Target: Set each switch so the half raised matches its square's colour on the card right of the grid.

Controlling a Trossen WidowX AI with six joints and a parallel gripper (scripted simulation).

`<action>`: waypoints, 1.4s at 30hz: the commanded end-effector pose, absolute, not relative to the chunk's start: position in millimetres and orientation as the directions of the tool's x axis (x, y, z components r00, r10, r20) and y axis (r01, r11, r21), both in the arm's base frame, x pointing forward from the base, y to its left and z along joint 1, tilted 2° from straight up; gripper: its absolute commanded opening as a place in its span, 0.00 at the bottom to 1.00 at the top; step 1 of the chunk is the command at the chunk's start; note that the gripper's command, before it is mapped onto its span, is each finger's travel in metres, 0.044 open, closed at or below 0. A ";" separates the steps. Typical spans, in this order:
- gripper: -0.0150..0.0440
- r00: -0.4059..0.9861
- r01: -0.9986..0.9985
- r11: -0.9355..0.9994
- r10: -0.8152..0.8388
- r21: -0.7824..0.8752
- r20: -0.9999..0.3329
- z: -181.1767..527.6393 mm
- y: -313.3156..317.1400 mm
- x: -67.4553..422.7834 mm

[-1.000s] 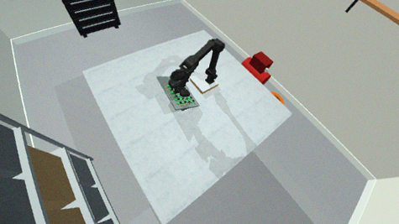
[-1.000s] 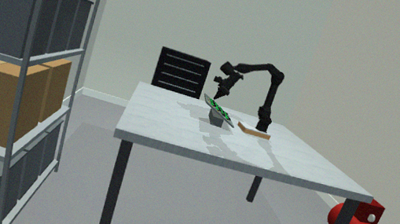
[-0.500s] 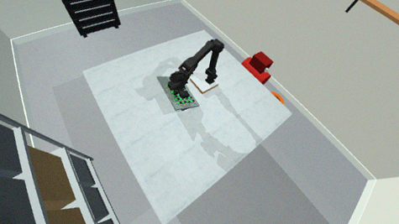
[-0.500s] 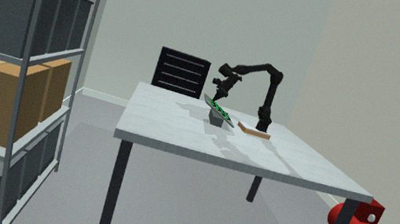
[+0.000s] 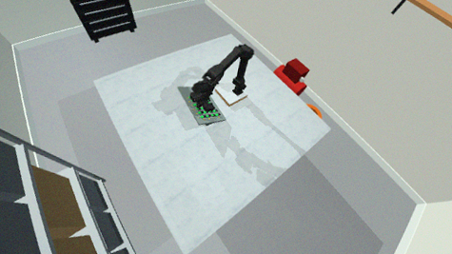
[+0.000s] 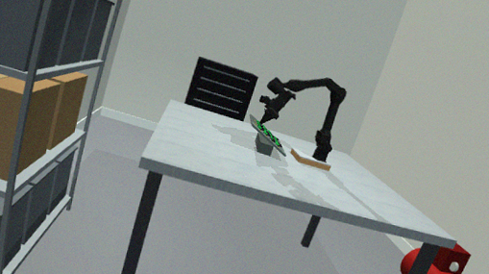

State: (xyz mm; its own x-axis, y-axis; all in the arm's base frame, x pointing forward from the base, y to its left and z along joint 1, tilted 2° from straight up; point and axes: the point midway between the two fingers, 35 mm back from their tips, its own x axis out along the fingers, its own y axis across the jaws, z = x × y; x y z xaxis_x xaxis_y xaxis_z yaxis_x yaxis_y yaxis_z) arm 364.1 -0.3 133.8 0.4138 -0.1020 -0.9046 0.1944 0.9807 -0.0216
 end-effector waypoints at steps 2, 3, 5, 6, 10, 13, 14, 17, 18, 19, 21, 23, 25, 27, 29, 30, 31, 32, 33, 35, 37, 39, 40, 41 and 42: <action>0.25 0.413 0.191 0.981 -0.099 -0.020 -0.905 133.1 0.2 364.3; 0.25 0.413 0.191 0.981 -0.099 -0.020 -0.905 133.0 0.2 364.4; 0.25 0.413 0.191 0.981 -0.099 -0.020 -0.905 132.7 0.1 364.5; 0.25 0.413 0.191 0.981 -0.099 -0.020 -0.905 132.6 0.1 364.5; 0.25 0.413 0.191 0.981 -0.099 -0.020 -0.905 132.1 0.1 364.8; 0.25 0.413 0.191 0.981 -0.099 -0.020 -0.905 131.8 0.0 364.9; 0.25 0.413 0.191 0.981 -0.099 -0.020 -0.905 131.7 0.0 365.0; 0.25 0.413 0.191 0.981 -0.099 -0.020 -0.905 131.3 0.0 365.2; 0.25 0.413 0.191 0.981 -0.099 -0.020 -0.905 131.2 -0.1 365.2; 0.25 0.413 0.191 0.981 -0.099 -0.020 -0.905 131.1 -0.1 365.3; 0.25 0.413 0.191 0.981 -0.099 -0.020 -0.905 130.8 -0.1 365.4; 0.25 0.413 0.191 0.981 -0.099 -0.020 -0.905 130.6 -0.1 365.5; 0.25 0.413 0.191 0.981 -0.099 -0.020 -0.905 130.4 -0.1 365.6; 0.25 0.413 0.191 0.981 -0.099 -0.020 -0.905 130.1 -0.2 365.8; 0.25 0.413 0.191 0.981 -0.099 -0.020 -0.905 129.9 -0.2 365.9; 0.25 0.413 0.191 0.981 -0.099 -0.020 -0.905 129.8 -0.2 365.9; 0.25 0.413 0.191 0.981 -0.099 -0.020 -0.905 129.6 -0.2 366.0; 0.25 0.413 0.191 0.981 -0.099 -0.020 -0.905 129.5 -0.2 366.0; 0.25 0.413 0.191 0.981 -0.099 -0.020 -0.905 129.4 -0.3 366.1; 0.25 0.413 0.191 0.981 -0.099 -0.020 -0.905 129.2 -0.3 366.2; 0.25 0.413 0.191 0.981 -0.099 -0.020 -0.905 128.9 -0.3 366.3; 0.25 0.413 0.191 0.981 -0.099 -0.020 -0.905 128.7 -0.3 366.5; 0.25 0.413 0.191 0.981 -0.099 -0.020 -0.905 128.6 -0.4 366.5; 0.25 0.413 0.191 0.981 -0.099 -0.020 -0.905 128.5 -0.4 366.6; 0.25 0.413 0.191 0.981 -0.099 -0.020 -0.905 128.3 -0.4 366.6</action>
